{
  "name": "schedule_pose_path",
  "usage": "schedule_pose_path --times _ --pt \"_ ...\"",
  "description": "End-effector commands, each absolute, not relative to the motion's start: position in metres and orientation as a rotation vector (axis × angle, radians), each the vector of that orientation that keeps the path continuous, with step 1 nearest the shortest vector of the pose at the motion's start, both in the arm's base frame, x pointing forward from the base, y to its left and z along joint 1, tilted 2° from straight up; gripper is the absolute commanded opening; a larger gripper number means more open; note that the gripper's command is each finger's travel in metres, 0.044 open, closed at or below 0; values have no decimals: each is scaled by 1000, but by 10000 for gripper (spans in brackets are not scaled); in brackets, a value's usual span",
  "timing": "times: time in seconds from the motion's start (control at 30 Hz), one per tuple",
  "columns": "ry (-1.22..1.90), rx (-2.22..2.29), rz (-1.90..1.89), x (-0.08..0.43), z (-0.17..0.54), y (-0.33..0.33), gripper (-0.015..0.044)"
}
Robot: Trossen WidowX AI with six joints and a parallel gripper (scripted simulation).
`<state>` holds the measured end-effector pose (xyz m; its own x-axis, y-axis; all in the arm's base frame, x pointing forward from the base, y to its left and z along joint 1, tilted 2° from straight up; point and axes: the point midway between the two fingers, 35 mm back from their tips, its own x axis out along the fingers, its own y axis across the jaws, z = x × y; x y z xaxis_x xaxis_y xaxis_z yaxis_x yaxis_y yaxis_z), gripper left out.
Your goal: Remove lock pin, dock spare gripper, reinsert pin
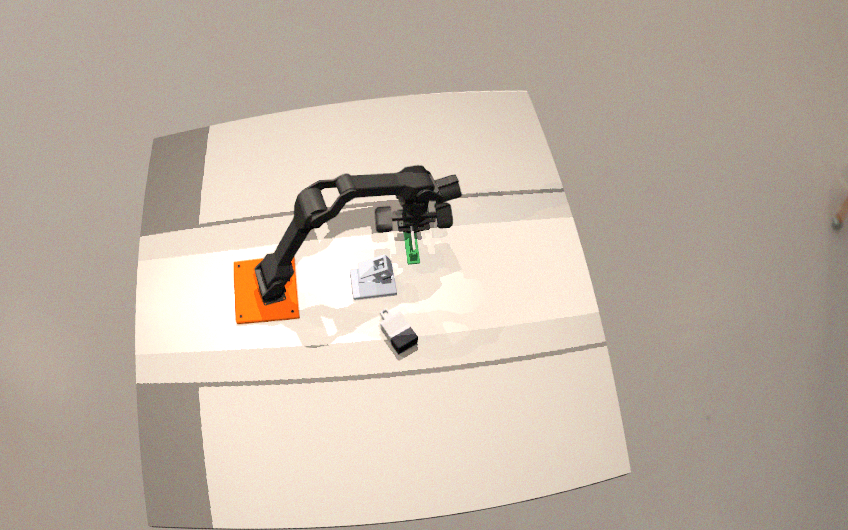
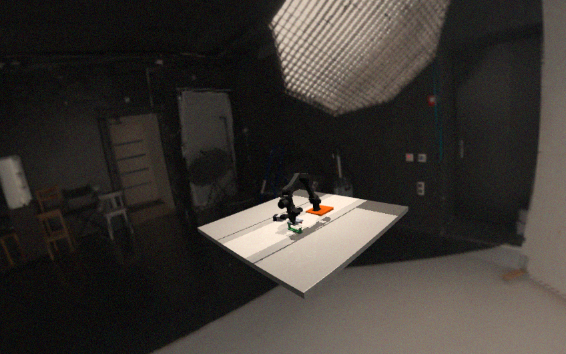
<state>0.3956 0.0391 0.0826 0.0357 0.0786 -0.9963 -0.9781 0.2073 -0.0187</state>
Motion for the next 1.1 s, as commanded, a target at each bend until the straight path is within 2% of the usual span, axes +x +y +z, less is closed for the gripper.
schedule_pose_path --times 0.0,1.07 --pt "1218 -1014 1080 393 86 29 0" --pt "1203 -1024 1069 393 50 20 0"
